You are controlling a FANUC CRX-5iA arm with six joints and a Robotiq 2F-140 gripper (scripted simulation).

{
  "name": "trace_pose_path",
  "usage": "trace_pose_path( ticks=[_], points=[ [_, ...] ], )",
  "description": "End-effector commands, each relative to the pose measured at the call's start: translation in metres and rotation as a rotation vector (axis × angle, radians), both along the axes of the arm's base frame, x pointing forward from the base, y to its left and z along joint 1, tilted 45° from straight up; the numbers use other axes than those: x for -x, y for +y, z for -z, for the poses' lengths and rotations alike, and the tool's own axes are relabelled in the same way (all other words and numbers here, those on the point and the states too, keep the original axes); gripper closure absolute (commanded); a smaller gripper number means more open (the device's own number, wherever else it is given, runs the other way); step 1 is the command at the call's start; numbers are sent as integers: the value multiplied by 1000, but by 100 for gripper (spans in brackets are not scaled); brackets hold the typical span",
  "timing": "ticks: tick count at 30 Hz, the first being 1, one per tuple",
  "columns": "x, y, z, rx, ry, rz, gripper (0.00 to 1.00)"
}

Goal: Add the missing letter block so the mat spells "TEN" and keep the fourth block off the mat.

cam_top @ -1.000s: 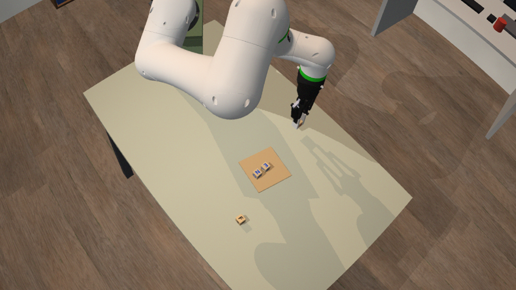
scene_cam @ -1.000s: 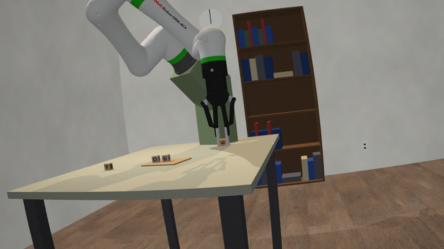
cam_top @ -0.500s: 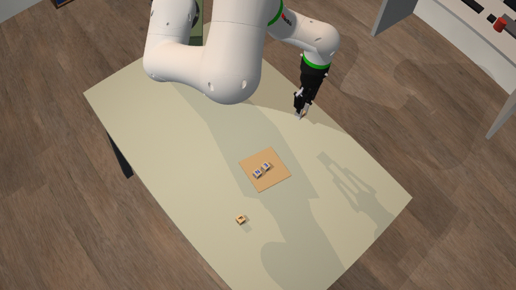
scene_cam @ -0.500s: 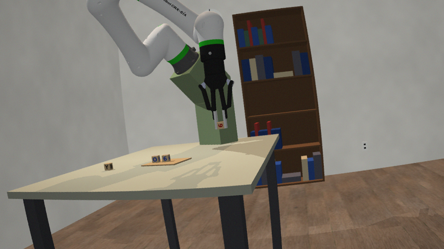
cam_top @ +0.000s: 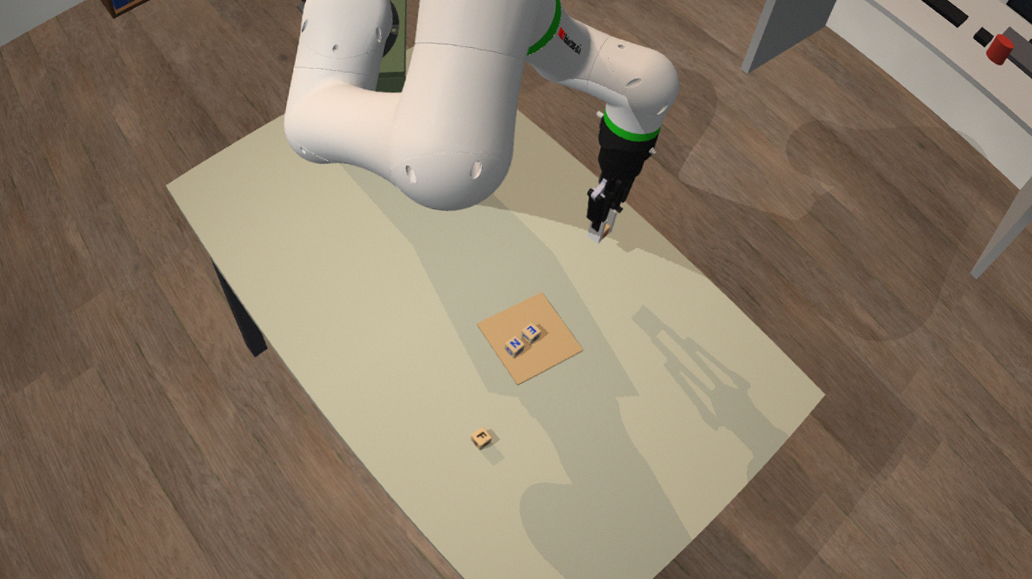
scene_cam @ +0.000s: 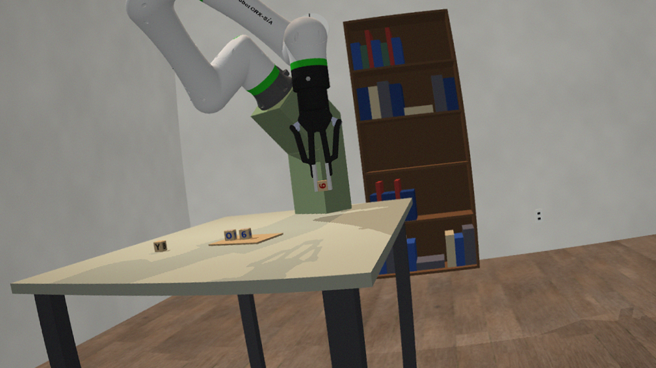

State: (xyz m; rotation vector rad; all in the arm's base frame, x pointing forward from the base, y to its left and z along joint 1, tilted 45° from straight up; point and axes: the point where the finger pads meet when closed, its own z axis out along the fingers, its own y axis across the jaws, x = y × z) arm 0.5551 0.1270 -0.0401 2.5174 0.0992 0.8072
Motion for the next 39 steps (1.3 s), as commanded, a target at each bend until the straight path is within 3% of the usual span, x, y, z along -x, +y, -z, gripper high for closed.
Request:
trace_pose_path(
  ticks=[1,39],
  points=[
    [-3,-11,-9,75,65,-97,87],
    [-10,-106,-75,657,512,-833,87]
  ],
)
